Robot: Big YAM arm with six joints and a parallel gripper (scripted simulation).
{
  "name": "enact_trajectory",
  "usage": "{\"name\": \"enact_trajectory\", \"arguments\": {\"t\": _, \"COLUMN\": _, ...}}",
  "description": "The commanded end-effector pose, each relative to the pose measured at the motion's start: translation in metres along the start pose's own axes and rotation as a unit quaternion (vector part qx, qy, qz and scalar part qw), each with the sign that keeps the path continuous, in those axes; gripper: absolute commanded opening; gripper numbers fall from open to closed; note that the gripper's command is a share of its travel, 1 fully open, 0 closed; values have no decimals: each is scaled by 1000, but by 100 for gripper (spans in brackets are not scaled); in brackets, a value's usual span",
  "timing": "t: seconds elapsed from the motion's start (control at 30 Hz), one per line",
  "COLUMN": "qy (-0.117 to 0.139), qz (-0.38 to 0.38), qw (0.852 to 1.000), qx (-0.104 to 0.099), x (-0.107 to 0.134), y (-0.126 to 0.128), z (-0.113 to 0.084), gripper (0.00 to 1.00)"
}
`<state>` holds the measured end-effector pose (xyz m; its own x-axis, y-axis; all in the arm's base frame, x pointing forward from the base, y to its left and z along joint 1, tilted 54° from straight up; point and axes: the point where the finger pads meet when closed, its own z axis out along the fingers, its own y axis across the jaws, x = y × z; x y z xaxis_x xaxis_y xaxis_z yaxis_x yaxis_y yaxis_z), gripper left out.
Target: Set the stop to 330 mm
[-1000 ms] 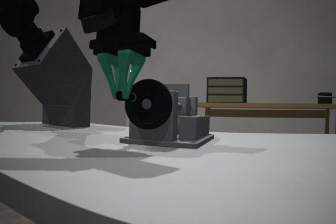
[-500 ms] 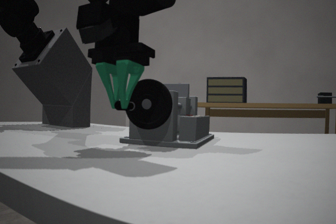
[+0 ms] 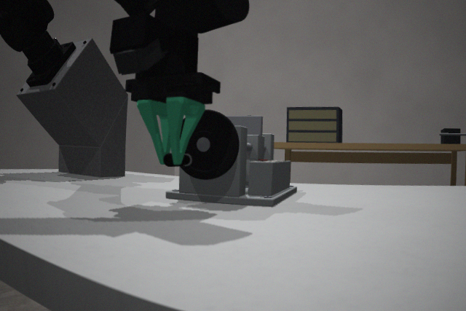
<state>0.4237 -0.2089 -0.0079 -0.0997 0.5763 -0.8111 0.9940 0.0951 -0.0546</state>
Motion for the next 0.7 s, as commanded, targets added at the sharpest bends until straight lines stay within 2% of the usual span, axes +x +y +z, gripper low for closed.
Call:
{"name": "enact_trajectory", "arguments": {"t": 0.0, "qy": 3, "qz": -6, "qw": 1000, "qx": 17, "x": 0, "y": 0, "z": 16, "gripper": 6}}
{"name": "enact_trajectory", "arguments": {"t": 0.67, "qy": 4, "qz": 5, "qw": 1000, "qx": 16, "x": 0, "y": 27, "z": 24, "gripper": 6}}
